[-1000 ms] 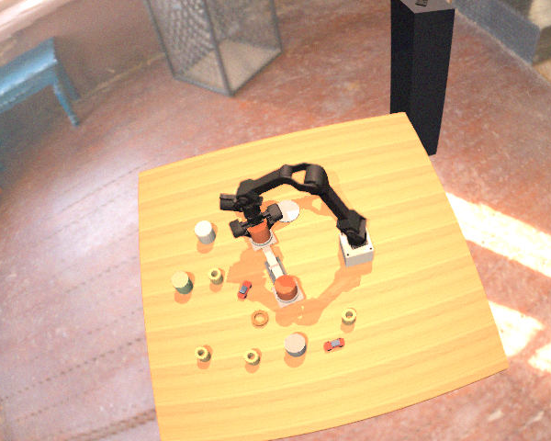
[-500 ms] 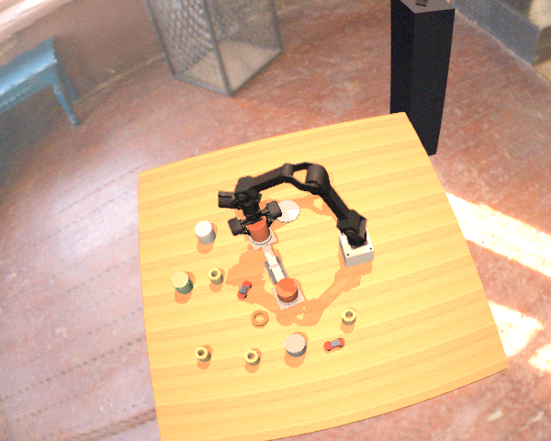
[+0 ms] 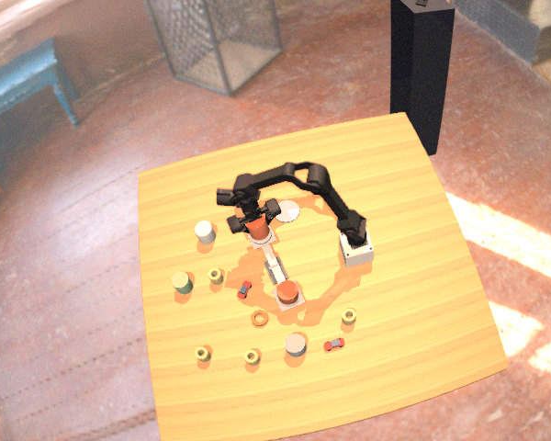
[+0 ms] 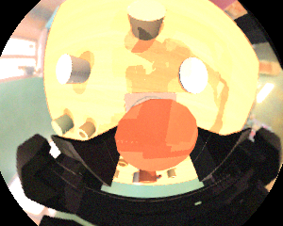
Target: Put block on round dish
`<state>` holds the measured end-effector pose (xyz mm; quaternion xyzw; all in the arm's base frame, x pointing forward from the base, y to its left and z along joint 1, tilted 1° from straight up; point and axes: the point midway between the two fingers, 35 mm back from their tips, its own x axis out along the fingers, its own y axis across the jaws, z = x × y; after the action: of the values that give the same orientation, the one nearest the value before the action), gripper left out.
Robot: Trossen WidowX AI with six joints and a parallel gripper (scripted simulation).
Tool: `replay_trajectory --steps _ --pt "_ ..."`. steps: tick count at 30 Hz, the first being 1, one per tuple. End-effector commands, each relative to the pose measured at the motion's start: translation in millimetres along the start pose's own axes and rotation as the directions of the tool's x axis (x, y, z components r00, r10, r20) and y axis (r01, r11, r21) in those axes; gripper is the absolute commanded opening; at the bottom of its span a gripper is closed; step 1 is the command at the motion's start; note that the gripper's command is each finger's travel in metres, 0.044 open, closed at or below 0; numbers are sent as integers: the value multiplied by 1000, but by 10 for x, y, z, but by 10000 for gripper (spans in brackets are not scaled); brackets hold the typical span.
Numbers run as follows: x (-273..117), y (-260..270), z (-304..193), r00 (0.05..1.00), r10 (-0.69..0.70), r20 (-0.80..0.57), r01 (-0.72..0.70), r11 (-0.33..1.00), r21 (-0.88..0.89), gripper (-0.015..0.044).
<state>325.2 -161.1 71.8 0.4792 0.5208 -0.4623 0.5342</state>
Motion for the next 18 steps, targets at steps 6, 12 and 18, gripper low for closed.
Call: replay_trajectory --steps 6,12,18 --pt "-182 37 62 1000 19 24 -20 1000 7 0" --pt "-259 33 58 1000 19 24 -20 1000 7 0" --pt "-337 28 54 1000 19 24 -20 1000 7 0"
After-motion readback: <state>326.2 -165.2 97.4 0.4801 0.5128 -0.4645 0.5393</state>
